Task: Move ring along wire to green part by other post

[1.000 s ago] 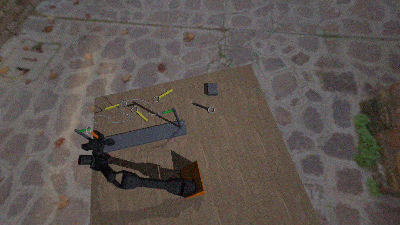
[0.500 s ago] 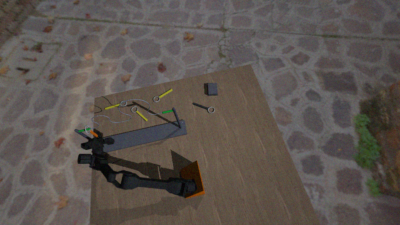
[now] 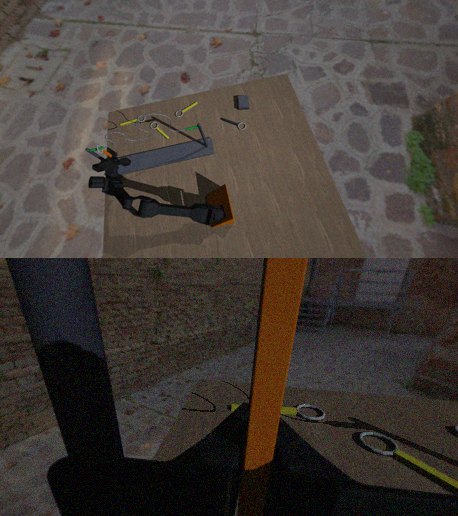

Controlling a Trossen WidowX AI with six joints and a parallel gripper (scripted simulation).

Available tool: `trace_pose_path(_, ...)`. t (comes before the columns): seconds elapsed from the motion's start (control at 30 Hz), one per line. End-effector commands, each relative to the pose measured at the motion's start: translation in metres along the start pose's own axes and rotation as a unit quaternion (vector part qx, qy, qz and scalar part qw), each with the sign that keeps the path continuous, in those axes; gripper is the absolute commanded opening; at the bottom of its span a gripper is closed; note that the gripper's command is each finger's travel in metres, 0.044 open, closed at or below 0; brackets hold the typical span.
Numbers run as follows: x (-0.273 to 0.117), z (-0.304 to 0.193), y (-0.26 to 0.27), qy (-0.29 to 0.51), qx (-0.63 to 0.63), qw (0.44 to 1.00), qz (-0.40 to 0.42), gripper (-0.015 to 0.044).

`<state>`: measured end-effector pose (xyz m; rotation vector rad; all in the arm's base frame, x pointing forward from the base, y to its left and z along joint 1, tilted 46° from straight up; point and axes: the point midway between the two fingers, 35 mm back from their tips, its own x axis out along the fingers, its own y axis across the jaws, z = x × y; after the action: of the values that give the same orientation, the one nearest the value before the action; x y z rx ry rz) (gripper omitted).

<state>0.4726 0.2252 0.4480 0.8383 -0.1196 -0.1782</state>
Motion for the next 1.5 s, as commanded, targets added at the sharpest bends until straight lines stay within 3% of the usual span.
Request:
trace_pose_path(0.0, 0.0, -0.001, 0.0, 0.002, -0.003, 1.0, 0.001, -0.015)
trace_pose_path(0.67, -0.001, -0.001, 0.0, 0.004, -0.003, 1.0, 0.001, -0.015)
trace_pose_path(1.47, -0.049, 0.008, -0.024, 0.21, -0.007, 0.978, 0.0, -0.015)
